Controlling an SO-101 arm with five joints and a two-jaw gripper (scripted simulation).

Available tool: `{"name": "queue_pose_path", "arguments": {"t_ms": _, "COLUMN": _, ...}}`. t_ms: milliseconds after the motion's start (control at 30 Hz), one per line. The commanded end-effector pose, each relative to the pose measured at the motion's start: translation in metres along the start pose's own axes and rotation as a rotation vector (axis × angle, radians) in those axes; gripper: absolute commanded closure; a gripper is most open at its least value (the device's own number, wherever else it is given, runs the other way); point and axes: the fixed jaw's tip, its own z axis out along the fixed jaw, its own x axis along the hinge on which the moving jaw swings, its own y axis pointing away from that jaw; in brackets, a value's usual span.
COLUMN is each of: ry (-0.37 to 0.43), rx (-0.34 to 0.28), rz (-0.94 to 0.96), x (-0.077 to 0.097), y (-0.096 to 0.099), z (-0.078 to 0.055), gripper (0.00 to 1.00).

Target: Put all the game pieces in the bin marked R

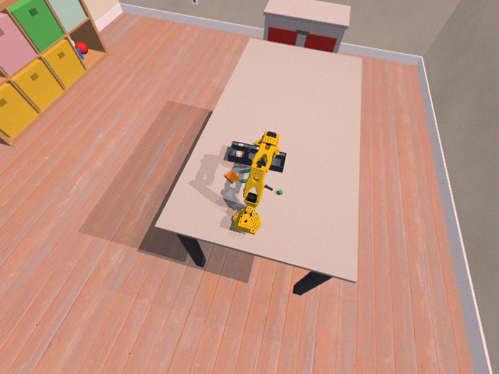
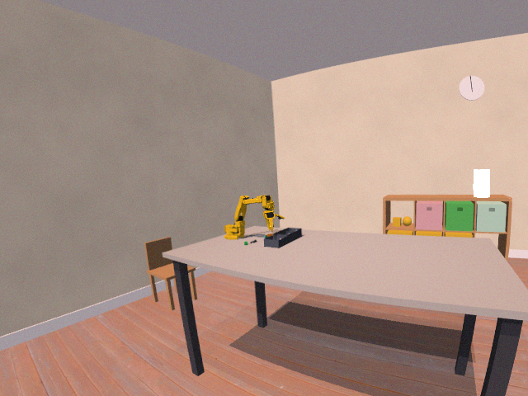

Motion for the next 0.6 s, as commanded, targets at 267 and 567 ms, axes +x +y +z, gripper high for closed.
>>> {"name": "queue_pose_path", "arguments": {"t_ms": 267, "ry": 0.001, "rx": 0.058, "rz": -0.23, "x": 0.063, "y": -0.004, "z": -0.009, "gripper": 0.77}}
{"name": "queue_pose_path", "arguments": {"t_ms": 567, "ry": 0.022, "rx": 0.027, "rz": -0.345, "x": 0.093, "y": 0.004, "z": -0.005, "gripper": 0.77}}
